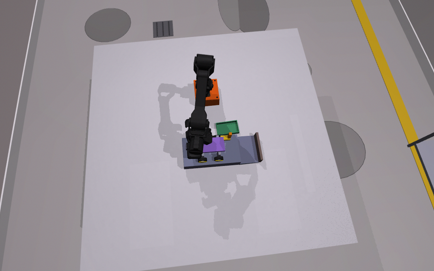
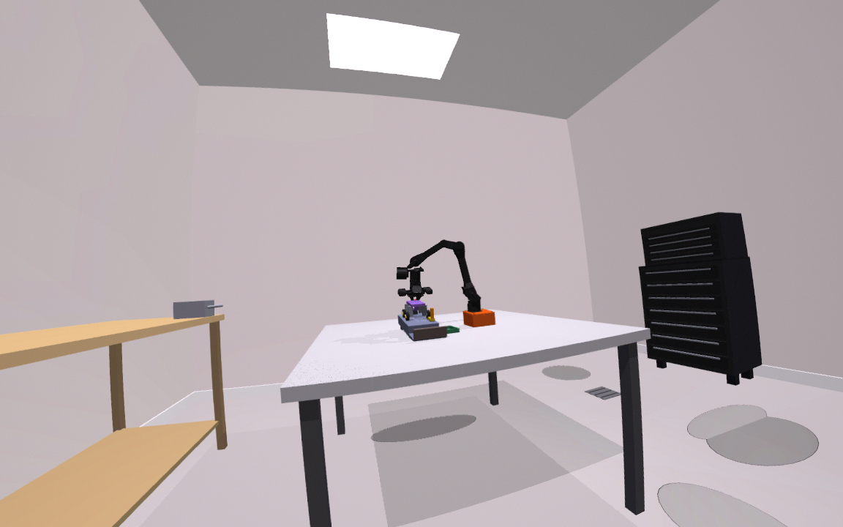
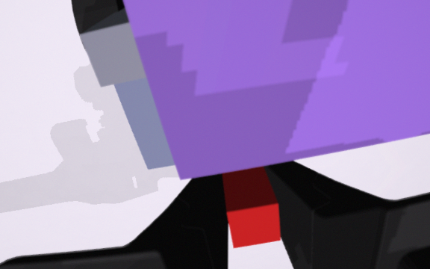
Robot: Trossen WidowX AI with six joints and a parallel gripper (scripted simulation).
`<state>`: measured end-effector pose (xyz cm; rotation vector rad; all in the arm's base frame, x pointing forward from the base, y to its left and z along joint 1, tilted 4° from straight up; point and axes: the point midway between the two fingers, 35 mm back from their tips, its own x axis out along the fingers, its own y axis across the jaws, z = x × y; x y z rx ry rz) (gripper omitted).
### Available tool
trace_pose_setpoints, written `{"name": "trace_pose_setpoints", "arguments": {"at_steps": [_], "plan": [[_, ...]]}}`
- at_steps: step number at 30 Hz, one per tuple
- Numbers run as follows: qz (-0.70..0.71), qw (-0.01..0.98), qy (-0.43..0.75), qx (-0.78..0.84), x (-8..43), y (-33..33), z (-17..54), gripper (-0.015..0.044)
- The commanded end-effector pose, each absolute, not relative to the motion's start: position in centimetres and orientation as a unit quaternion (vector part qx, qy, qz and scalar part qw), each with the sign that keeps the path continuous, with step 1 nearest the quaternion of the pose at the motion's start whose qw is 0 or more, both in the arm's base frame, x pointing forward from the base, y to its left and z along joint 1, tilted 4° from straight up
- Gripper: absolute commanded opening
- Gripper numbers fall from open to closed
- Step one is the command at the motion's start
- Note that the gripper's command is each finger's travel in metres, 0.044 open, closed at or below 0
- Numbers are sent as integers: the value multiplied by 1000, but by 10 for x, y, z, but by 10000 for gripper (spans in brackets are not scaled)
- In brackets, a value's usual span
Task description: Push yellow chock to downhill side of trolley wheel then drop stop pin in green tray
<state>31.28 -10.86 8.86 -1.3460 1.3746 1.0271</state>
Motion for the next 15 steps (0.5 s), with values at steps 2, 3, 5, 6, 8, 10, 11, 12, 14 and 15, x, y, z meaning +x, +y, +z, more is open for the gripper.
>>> {"name": "trace_pose_setpoints", "arguments": {"at_steps": [2, 3, 5, 6, 8, 10, 11, 12, 14, 15], "plan": [[417, 462, 559, -548, 313, -109, 90, 0], [418, 462, 559, -548, 313, -108, 90, 0], [418, 462, 559, -548, 313, -108, 91, 0], [418, 461, 559, -548, 313, -108, 92, 0], [419, 461, 559, -548, 313, -108, 94, 0], [420, 460, 559, -548, 312, -108, 96, 0], [420, 460, 559, -548, 312, -108, 97, 0], [420, 460, 559, -548, 312, -108, 98, 0], [420, 460, 559, -548, 312, -108, 99, 0], [420, 460, 559, -548, 311, -107, 100, 0]]}}
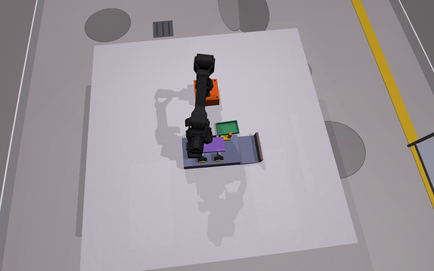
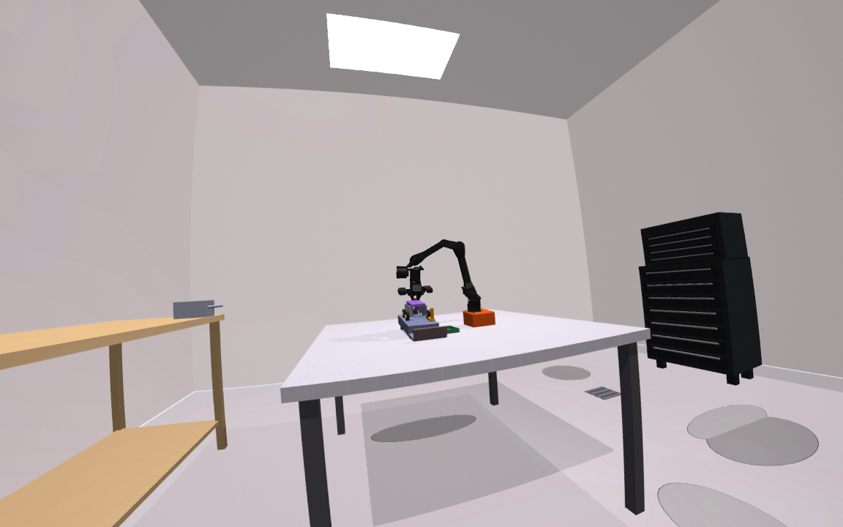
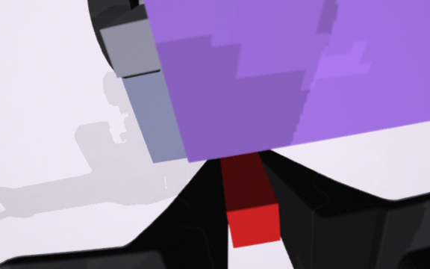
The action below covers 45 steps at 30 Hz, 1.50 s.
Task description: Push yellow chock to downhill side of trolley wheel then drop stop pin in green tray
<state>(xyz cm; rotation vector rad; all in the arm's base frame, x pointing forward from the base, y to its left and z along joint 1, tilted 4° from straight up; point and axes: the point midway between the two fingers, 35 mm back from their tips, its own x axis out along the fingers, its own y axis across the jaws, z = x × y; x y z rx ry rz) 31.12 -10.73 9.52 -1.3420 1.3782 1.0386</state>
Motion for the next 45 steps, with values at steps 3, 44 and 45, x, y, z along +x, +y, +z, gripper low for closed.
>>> {"name": "trace_pose_setpoints", "arguments": {"at_steps": [3, 44, 45], "plan": [[420, 460, 559, -548, 311, -107, 102, 0], [420, 460, 559, -548, 311, -106, 133, 0], [420, 460, 559, -548, 311, -107, 133, 0]]}}
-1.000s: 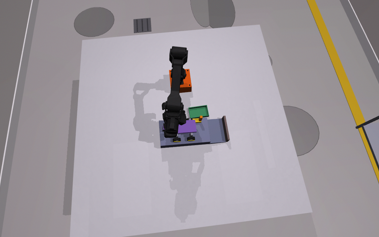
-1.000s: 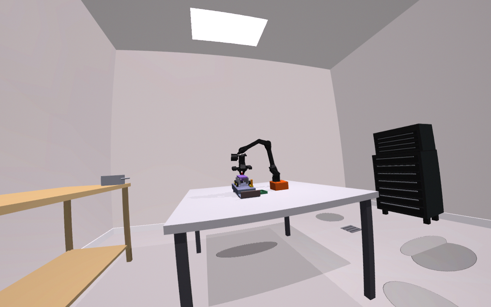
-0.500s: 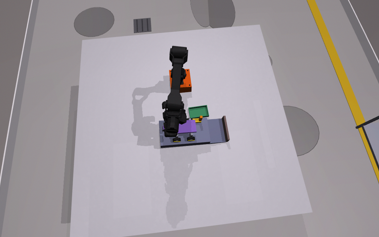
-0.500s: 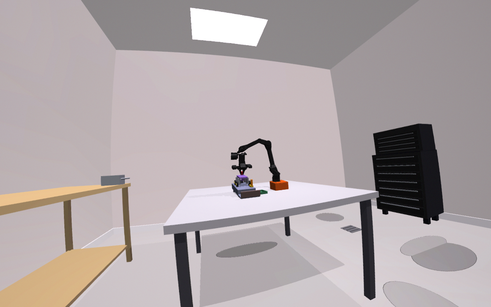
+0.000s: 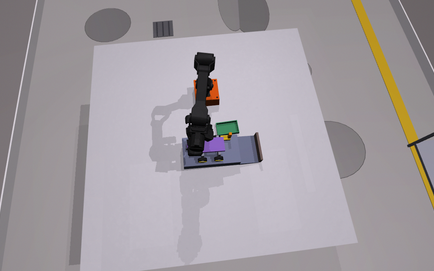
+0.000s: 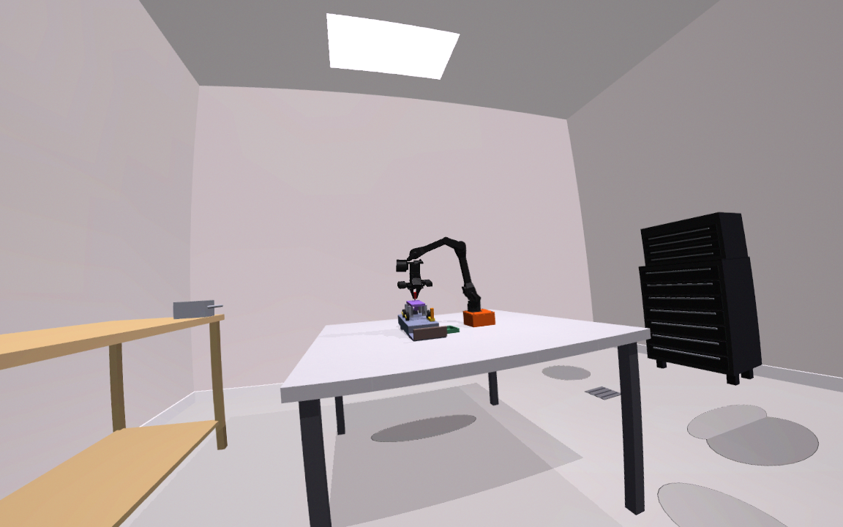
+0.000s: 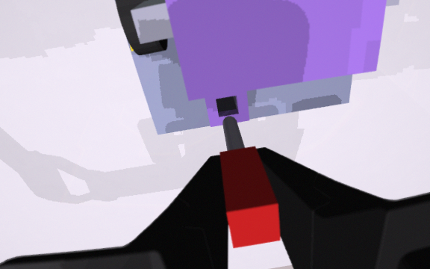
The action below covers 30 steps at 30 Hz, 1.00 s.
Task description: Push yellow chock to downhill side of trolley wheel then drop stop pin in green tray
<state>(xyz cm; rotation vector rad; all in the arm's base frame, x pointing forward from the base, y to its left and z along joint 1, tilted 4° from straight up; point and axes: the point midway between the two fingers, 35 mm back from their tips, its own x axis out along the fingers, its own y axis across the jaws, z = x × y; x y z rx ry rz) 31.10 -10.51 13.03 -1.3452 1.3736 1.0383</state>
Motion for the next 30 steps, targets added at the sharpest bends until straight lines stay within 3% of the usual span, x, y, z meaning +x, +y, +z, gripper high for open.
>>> {"name": "trace_pose_setpoints", "arguments": {"at_steps": [1, 17, 30], "plan": [[420, 460, 559, -548, 311, -109, 133, 0], [419, 459, 560, -548, 309, -137, 136, 0], [420, 458, 561, -547, 267, -135, 130, 0]]}}
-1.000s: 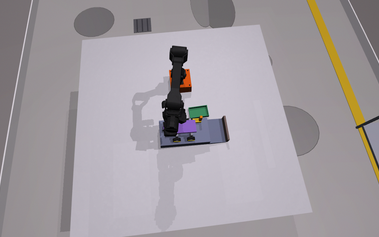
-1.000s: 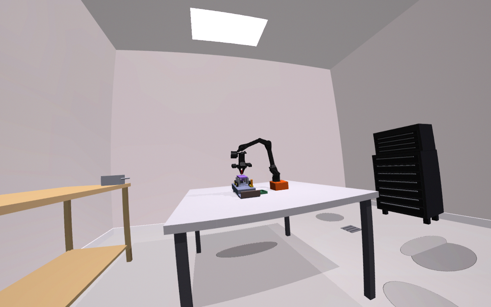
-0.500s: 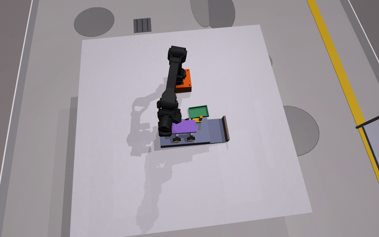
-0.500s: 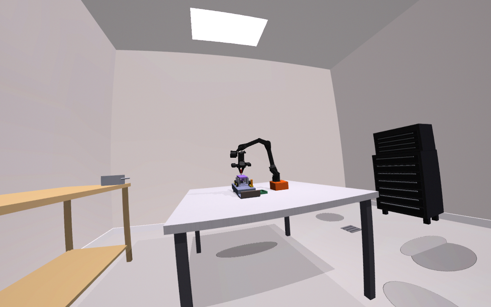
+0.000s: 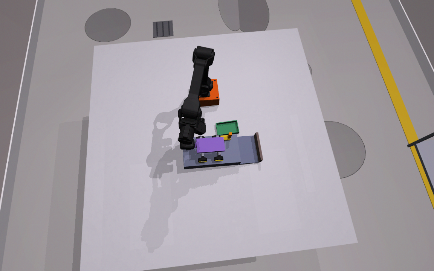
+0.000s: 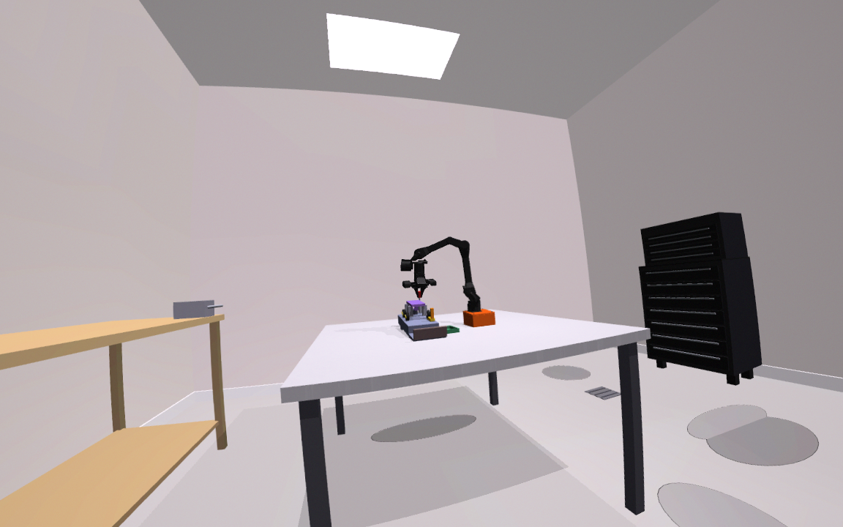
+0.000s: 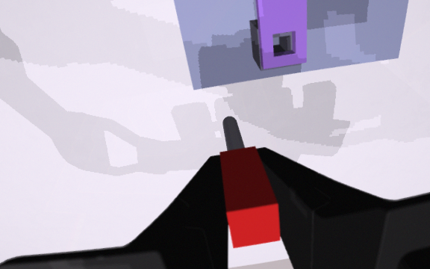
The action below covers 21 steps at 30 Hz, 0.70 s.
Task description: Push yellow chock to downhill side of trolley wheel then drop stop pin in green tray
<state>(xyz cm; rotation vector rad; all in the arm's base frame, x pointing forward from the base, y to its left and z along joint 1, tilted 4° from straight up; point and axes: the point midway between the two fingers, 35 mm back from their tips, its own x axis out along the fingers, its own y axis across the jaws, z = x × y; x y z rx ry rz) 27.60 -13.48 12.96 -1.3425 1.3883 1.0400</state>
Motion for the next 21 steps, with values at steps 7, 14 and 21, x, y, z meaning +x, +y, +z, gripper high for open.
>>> {"name": "trace_pose_setpoints", "arguments": {"at_steps": [7, 14, 21], "plan": [[421, 457, 561, -547, 243, -134, 129, 0], [421, 457, 562, -547, 225, -133, 129, 0], [422, 457, 561, -546, 227, -120, 128, 0]]}}
